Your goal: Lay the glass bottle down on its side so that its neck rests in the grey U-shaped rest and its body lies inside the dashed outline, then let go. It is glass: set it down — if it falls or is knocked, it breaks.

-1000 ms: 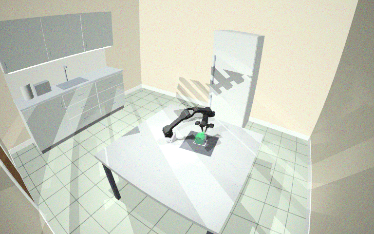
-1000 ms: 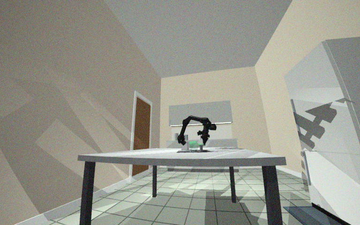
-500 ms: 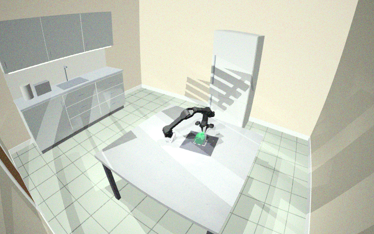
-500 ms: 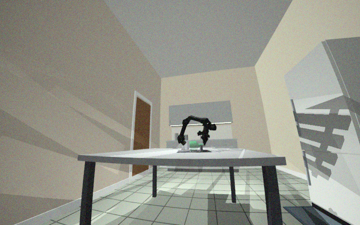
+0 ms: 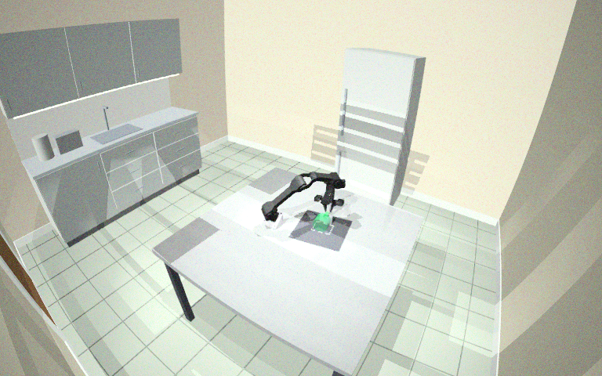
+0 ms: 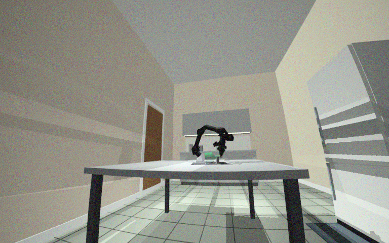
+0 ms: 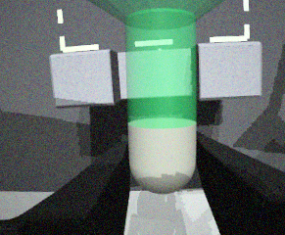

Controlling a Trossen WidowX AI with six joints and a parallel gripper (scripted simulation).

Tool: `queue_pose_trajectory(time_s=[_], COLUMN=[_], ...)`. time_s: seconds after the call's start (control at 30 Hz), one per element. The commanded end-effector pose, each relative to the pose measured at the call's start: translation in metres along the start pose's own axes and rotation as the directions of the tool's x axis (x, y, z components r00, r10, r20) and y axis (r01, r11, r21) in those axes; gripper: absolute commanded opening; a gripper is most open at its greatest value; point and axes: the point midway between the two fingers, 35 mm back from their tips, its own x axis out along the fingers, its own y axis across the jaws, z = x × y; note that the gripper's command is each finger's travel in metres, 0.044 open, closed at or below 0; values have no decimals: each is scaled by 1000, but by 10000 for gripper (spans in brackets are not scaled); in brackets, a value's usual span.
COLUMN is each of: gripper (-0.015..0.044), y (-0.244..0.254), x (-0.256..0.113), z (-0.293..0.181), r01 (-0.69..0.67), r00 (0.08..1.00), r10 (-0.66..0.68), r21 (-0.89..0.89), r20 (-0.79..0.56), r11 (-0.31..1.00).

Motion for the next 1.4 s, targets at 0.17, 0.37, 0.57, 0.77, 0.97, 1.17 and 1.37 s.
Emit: queue_pose_trajectory(time_s=[0.17, 0.37, 0.57, 0.77, 0.97, 1.17, 1.37], gripper=[111, 111, 111, 111, 216, 374, 440], y=[1, 1, 0, 0, 0, 0, 2], x=[2, 3, 2, 2, 2, 2, -20], z=[4, 4, -1, -1, -1, -1, 5], r01=[0, -2, -5, -5, -5, -5, 19], r00=[1000, 1000, 1000, 1000, 1000, 1000, 997], r10=[0, 2, 5, 5, 5, 5, -18], r21=[0, 3, 7, 7, 7, 7, 9], r20=[0, -5, -11, -11, -11, -11, -76], r11=[1000, 1000, 1000, 1000, 1000, 1000, 1000])
